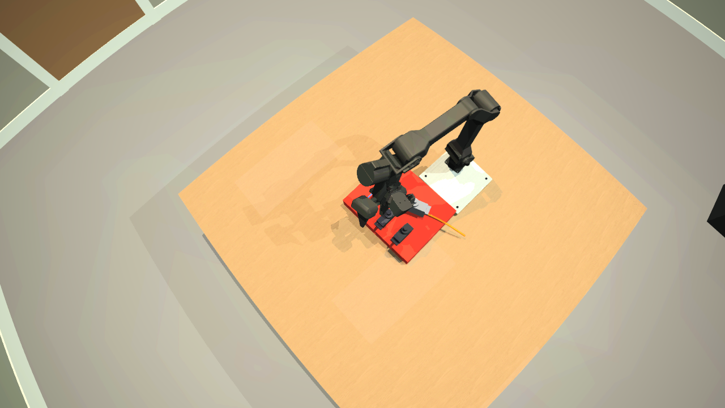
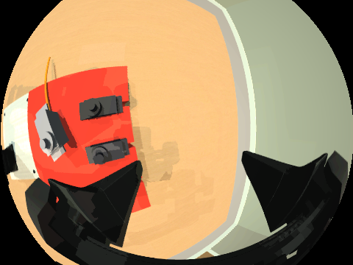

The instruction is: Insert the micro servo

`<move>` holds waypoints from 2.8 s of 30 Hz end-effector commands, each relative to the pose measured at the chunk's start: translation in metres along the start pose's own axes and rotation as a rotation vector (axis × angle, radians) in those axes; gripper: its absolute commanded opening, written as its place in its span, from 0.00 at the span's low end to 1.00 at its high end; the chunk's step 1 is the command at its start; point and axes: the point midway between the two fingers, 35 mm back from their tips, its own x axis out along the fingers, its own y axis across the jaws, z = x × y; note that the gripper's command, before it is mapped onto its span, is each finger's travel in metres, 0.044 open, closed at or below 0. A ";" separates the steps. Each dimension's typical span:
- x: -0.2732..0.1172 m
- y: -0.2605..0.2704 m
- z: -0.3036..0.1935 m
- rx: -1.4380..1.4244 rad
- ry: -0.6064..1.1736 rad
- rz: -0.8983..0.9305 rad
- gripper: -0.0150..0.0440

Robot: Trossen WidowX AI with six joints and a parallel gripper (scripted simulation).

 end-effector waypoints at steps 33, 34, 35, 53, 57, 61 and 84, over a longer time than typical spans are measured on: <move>-0.020 0.159 0.068 -0.310 0.021 0.672 1.00; -0.019 0.159 0.068 -0.310 0.021 0.672 1.00; -0.019 0.159 0.068 -0.310 0.021 0.672 1.00; -0.003 0.172 0.066 -0.309 0.020 0.672 0.96; -0.003 0.172 0.066 -0.309 0.020 0.672 0.78; -0.003 0.172 0.066 -0.309 0.020 0.672 0.60; -0.030 0.157 0.069 -0.309 0.021 0.672 0.25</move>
